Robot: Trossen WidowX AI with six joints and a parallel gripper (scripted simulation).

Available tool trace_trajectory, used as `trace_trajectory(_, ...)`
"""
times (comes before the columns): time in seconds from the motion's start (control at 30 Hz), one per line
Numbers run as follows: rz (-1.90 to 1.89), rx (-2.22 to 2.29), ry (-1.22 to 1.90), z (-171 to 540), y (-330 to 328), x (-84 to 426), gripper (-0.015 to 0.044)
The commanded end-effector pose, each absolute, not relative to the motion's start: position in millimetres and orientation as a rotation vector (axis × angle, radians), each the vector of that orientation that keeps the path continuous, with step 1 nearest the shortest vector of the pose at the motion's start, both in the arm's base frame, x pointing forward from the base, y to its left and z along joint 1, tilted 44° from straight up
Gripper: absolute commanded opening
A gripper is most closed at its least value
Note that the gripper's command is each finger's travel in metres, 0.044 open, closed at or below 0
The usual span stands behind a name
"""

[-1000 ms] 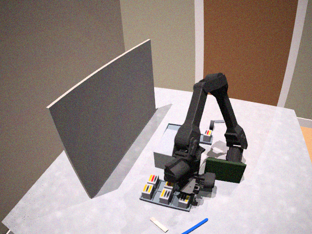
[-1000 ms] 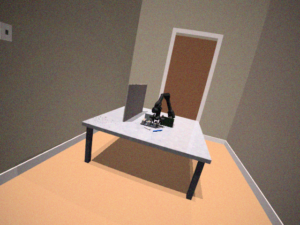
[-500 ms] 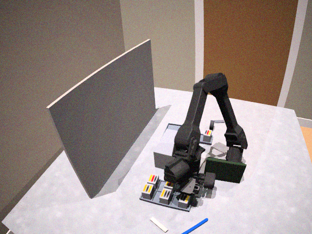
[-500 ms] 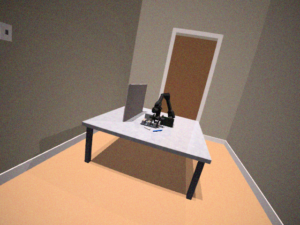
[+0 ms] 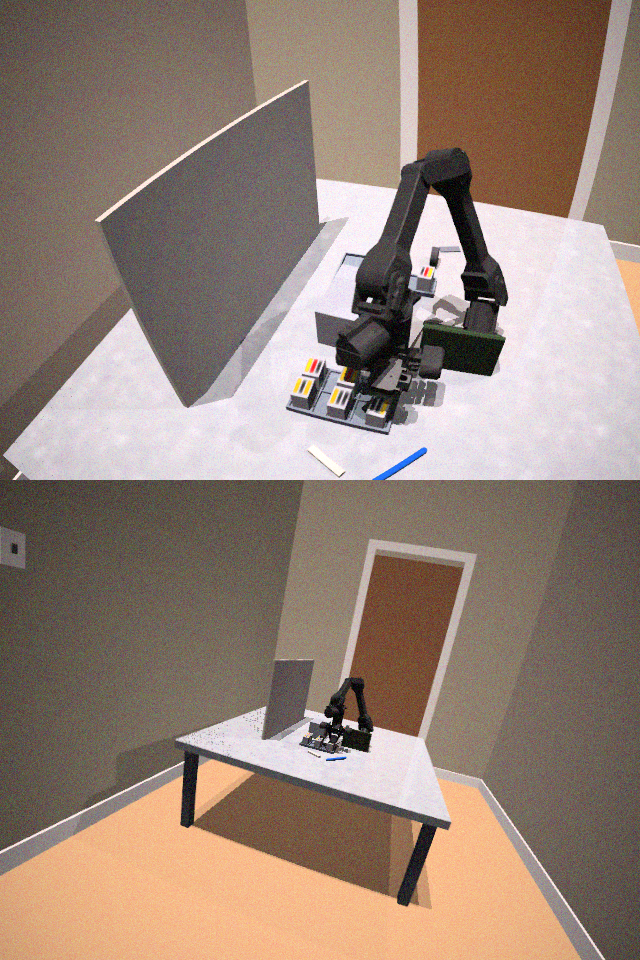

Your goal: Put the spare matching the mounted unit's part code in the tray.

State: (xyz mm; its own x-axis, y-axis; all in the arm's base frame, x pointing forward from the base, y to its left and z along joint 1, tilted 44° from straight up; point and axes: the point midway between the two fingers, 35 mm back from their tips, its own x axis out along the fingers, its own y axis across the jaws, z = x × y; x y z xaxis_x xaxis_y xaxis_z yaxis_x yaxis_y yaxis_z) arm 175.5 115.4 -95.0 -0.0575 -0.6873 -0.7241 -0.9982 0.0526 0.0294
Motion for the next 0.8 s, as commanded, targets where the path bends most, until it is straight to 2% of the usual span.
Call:
trace_trajectory(0.0, 0.756, -1.681, 1.781, -77.4, 135.5, 178.7, 0.0)
trace_trajectory(0.77, 0.747, -1.661, 1.781, -22.4, 171.4, 187.6, 0.0)
